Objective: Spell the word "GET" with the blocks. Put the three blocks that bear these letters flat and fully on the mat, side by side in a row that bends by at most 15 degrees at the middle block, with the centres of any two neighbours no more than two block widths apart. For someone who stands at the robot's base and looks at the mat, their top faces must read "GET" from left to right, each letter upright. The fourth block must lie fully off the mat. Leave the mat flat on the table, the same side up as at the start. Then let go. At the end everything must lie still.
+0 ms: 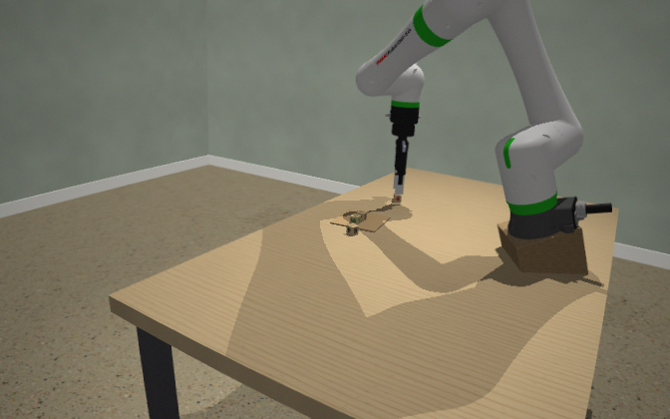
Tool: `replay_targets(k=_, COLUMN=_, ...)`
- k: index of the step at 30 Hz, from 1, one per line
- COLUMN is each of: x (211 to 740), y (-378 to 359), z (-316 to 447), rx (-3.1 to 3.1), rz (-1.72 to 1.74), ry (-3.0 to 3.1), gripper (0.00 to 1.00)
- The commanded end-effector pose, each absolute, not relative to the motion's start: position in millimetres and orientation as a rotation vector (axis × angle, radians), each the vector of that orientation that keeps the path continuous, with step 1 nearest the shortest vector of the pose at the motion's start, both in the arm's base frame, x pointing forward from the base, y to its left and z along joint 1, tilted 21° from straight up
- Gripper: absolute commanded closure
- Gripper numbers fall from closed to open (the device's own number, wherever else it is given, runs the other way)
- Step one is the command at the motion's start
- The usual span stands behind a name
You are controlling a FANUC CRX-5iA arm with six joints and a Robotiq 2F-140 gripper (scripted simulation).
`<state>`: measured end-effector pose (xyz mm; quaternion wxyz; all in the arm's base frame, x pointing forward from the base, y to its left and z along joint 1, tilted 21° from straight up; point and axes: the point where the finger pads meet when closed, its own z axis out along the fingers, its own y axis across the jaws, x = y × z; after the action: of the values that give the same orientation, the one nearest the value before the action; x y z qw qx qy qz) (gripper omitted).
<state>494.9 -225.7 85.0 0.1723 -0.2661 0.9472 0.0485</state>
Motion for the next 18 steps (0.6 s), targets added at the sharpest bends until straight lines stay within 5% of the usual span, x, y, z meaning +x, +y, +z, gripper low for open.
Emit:
replay_targets(k=1, x=495.0, y=-225.8, z=85.2, rx=-0.755, rz=0.137, ry=2.688, gripper=0.63)
replay_targets(k=18, x=498.7, y=-223.6, z=73.7, rx=-0.755, rz=0.137, ry=2.688, gripper=0.63)
